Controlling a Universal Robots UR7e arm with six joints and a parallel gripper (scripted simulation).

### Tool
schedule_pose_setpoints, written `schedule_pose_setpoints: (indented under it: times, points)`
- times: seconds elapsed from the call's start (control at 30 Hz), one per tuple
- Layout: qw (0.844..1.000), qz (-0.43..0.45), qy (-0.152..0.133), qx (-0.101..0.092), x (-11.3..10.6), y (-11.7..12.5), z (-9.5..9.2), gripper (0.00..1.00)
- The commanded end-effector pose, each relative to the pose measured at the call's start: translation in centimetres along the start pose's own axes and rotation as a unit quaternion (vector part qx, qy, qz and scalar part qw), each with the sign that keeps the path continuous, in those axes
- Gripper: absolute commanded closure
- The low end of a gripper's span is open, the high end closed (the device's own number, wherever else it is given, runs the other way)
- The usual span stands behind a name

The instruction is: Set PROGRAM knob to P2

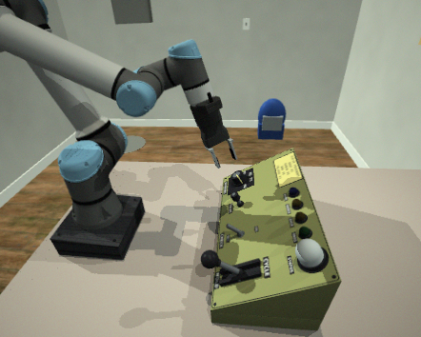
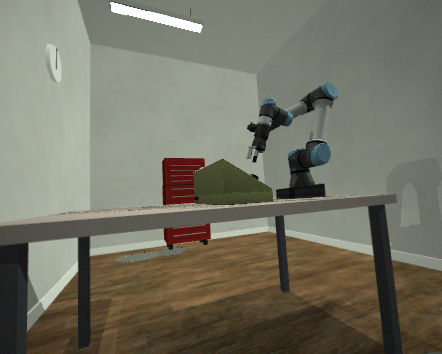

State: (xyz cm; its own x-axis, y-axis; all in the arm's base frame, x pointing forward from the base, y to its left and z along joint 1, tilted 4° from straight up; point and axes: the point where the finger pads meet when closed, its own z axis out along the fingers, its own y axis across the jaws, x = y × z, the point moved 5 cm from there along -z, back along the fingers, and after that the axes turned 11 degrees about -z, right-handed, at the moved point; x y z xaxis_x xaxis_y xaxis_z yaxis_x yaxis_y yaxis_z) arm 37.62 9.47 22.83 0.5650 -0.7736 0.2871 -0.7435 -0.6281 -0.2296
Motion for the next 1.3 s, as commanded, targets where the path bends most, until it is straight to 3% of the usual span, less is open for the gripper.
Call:
schedule_pose_setpoints:
  times: [0.0,0.43,0.5,1.0,1.27]
  points:
    - [0.997,-0.075,0.010,0.012,-0.9,-0.4,-0.3,0.00]
    - [0.961,-0.269,0.040,0.038,-3.5,-1.0,-1.1,0.00]
    - [0.961,-0.269,0.040,0.038,-3.5,-1.0,-1.1,0.00]
    - [0.906,-0.414,0.069,0.053,-5.9,-1.2,-1.8,0.00]
    - [0.888,-0.451,0.077,0.055,-6.5,-1.2,-2.0,0.00]
